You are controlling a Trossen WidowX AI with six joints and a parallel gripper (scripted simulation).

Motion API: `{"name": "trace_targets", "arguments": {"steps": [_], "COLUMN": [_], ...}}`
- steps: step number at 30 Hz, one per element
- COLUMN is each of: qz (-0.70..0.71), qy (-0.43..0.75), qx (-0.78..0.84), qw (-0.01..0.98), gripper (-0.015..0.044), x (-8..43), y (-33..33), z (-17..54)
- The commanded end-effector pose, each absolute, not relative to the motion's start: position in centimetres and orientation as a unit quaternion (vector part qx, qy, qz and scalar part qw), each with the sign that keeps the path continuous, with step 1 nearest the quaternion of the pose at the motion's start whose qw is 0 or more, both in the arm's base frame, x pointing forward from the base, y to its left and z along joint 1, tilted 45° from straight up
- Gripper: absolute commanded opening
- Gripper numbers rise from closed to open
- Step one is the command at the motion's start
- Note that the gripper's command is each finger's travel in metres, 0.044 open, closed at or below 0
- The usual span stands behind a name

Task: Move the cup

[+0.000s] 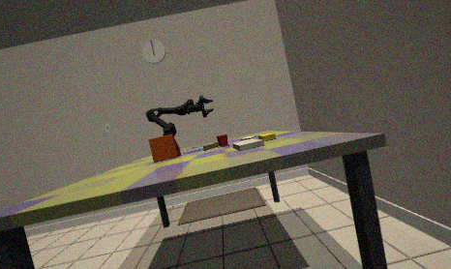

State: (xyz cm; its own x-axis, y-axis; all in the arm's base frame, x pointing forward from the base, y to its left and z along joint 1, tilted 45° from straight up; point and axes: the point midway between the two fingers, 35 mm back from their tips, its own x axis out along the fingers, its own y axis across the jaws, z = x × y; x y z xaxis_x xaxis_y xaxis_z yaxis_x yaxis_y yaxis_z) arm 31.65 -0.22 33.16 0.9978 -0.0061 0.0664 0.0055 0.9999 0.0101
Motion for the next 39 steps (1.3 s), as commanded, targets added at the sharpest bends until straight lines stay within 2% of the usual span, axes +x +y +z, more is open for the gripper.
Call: {"name": "trace_targets", "arguments": {"steps": [1, 6, 10, 14, 19, 27, 39], "qz": [-0.002, 0.010, -0.006, -0.041, -0.111, -0.243, -0.246], "qy": [-0.027, 0.141, 0.288, 0.423, 0.552, 0.635, 0.635], "qx": [0.008, 0.114, 0.233, 0.355, 0.502, 0.666, 0.669], "qw": [1.000, 0.983, 0.929, 0.833, 0.656, 0.307, 0.298], "gripper": [0.0374, 0.0242, 0.0148, 0.0148, 0.0148, 0.0148, 0.0148], "x": [31.8, 35.6, 37.1, 37.0, 35.4, 33.2, 33.3], "y": [-0.2, -1.0, -1.9, -2.4, -2.5, -2.6, -2.8], "z": [32.9, 26.1, 19.7, 13.7, 7.9, 3.5, 3.1]}}
